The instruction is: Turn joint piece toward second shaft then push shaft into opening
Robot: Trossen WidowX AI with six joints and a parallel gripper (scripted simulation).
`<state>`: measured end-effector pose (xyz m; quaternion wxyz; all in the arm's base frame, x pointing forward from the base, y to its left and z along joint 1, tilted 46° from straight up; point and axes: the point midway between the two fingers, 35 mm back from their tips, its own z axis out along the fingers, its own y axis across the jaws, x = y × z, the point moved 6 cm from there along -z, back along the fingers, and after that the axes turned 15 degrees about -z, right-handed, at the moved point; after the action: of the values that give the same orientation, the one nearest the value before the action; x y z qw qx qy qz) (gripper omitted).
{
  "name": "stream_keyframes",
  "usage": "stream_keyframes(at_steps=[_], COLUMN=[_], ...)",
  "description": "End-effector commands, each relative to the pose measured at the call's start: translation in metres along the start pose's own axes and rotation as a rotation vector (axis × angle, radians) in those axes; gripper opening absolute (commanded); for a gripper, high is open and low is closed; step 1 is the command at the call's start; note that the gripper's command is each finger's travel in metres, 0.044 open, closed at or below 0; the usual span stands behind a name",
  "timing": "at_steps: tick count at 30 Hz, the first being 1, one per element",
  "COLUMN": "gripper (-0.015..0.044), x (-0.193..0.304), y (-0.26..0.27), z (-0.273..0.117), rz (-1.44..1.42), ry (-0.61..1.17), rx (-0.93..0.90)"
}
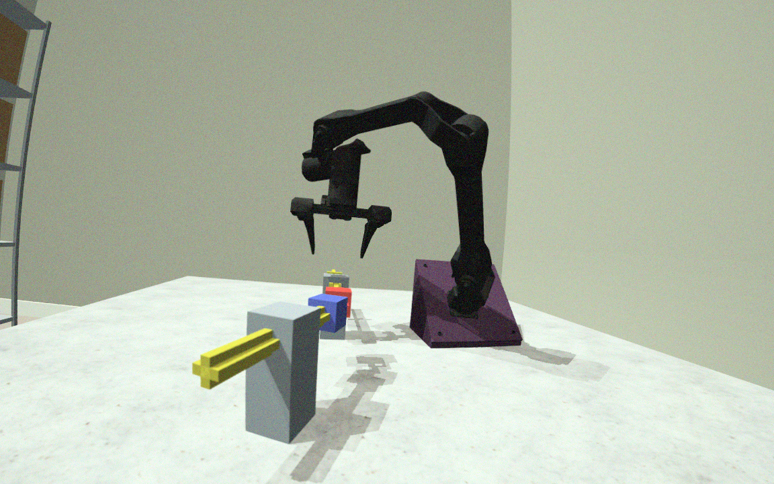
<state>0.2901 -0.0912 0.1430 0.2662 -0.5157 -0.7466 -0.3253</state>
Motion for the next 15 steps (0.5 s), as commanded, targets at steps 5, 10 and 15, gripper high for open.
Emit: stream_keyframes(at_steps=[5, 10, 15], gripper=[0.0440, 0.0440, 0.0440], x=[-0.016, -0.038, -0.062], y=[0.000, -0.002, -0.005], z=[-0.003, -0.008, -0.012], rz=[-0.108, -0.279, -0.450], ry=[-0.004, -0.016, -0.028], rx=[-0.001, 0.003, 0.010])
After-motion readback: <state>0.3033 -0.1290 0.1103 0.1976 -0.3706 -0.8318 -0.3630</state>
